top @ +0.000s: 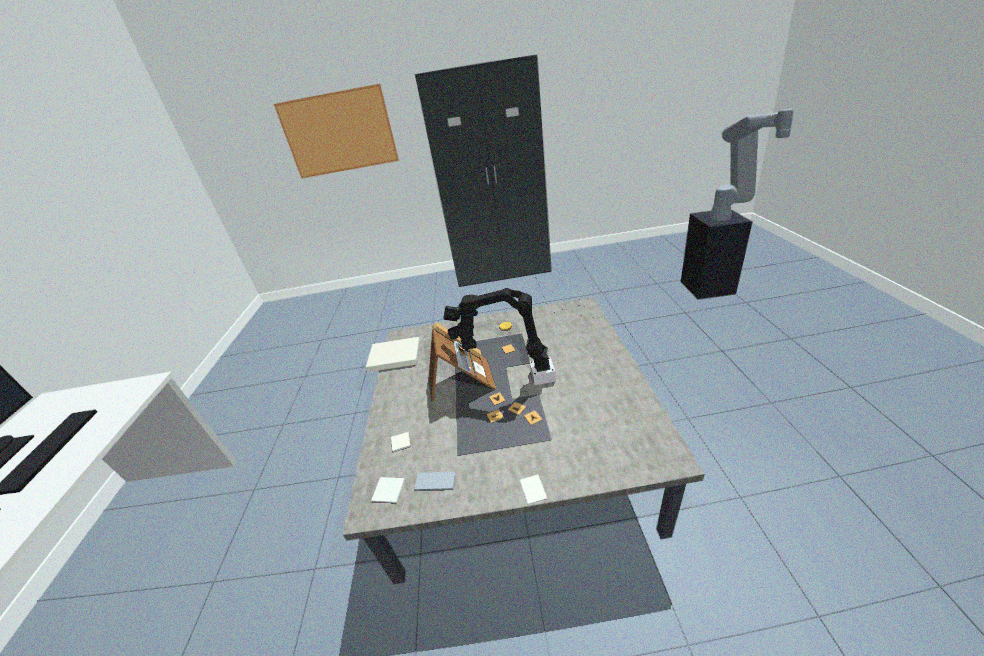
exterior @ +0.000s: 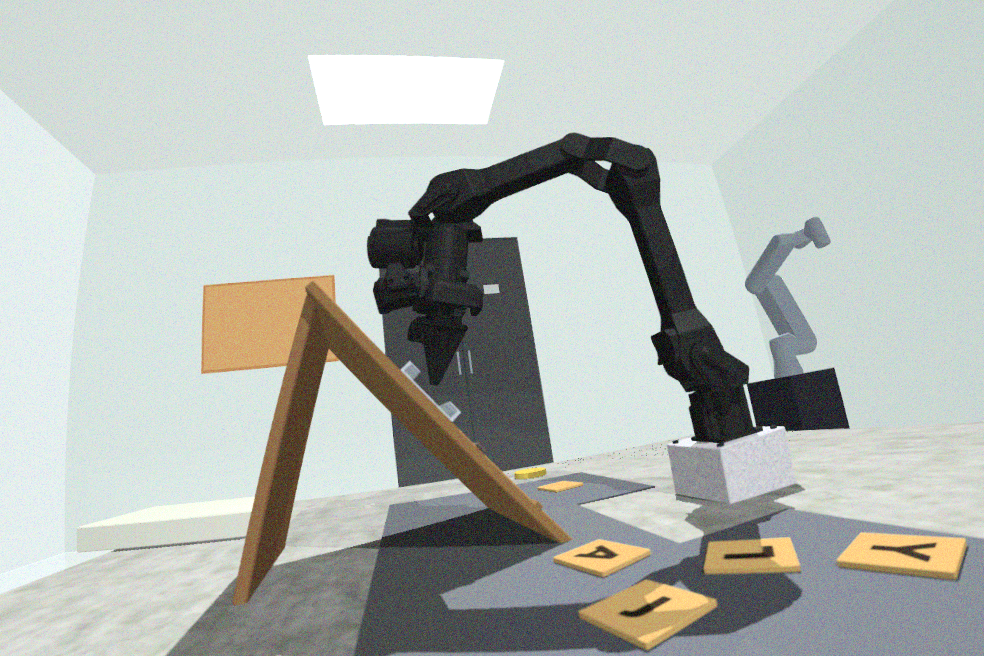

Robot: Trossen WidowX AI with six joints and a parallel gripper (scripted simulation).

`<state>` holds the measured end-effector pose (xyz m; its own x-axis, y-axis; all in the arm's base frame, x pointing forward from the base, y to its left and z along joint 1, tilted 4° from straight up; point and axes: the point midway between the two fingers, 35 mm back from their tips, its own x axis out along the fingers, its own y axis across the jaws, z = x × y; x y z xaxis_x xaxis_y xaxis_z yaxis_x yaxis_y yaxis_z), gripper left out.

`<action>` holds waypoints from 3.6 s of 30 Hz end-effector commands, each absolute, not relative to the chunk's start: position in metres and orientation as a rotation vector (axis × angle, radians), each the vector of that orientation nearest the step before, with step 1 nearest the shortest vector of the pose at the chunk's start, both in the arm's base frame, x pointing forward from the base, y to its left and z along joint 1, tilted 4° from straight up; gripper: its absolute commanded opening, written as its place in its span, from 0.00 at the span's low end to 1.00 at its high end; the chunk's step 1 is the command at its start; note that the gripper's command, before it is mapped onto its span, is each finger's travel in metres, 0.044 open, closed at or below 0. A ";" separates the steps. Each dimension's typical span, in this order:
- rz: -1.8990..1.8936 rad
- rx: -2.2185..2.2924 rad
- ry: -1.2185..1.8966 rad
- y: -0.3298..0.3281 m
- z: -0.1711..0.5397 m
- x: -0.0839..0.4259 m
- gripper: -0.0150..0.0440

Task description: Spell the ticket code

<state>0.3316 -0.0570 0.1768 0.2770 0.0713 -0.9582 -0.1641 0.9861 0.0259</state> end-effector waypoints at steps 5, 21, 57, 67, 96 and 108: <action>0.153 -0.084 1.281 -0.057 0.175 0.336 0.25; 0.153 -0.084 1.280 -0.056 0.171 0.343 0.25; 0.153 -0.084 1.279 -0.054 0.162 0.358 0.25; 0.153 -0.084 1.279 -0.056 0.163 0.356 0.25; 0.152 -0.085 1.279 -0.066 0.163 0.359 0.25; 0.152 -0.085 1.279 -0.069 0.164 0.360 0.25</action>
